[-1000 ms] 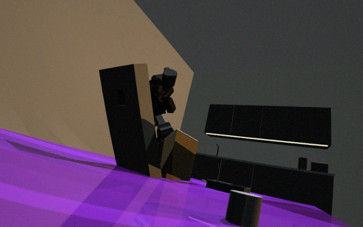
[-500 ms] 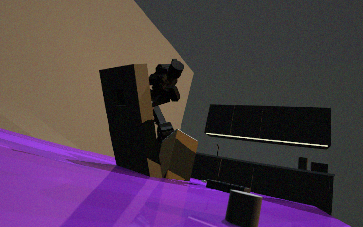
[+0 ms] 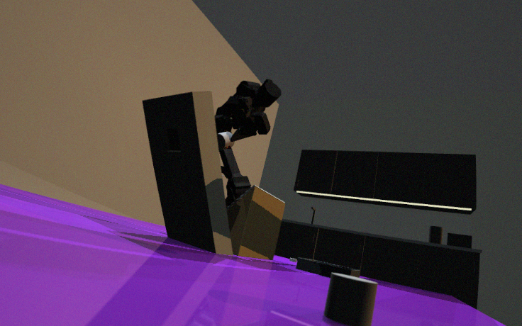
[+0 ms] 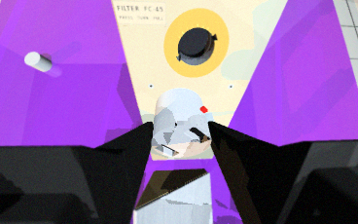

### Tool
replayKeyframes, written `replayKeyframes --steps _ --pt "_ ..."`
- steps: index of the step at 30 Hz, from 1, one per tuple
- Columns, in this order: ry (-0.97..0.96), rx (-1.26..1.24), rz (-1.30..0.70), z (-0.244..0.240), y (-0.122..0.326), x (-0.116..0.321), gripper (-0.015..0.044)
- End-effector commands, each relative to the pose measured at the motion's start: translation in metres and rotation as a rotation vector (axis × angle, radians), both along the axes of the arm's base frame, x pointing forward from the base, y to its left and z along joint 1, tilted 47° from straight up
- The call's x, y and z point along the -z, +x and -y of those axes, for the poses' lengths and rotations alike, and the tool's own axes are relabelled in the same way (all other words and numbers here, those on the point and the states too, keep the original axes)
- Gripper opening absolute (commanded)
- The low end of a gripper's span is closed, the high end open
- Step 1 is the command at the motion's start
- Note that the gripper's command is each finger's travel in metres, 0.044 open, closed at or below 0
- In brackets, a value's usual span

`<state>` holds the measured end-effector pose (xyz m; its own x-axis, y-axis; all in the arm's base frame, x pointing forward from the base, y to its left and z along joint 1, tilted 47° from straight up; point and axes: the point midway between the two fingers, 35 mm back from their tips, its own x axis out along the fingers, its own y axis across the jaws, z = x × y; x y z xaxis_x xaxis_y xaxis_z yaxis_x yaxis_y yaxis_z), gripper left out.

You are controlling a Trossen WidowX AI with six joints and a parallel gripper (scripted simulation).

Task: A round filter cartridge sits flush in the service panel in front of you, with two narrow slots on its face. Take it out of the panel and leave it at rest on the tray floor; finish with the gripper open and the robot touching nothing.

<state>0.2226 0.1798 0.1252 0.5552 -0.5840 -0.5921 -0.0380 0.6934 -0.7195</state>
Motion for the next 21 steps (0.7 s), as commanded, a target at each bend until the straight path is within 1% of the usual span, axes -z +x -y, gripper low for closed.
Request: replayKeyframes --steps 1,11,13,14,21 --pt "0.005 0.004 0.001 -0.014 0.001 0.016 0.0000" --pt "0.008 0.004 0.002 -0.042 0.002 0.058 0.0000" --pt "0.008 0.004 0.002 -0.044 0.002 0.061 0.0000" --pt "-0.003 -0.004 -0.008 -0.037 0.001 0.053 0.0000" --pt "-0.022 -0.158 -0.224 -0.062 -0.027 0.088 0.0000"
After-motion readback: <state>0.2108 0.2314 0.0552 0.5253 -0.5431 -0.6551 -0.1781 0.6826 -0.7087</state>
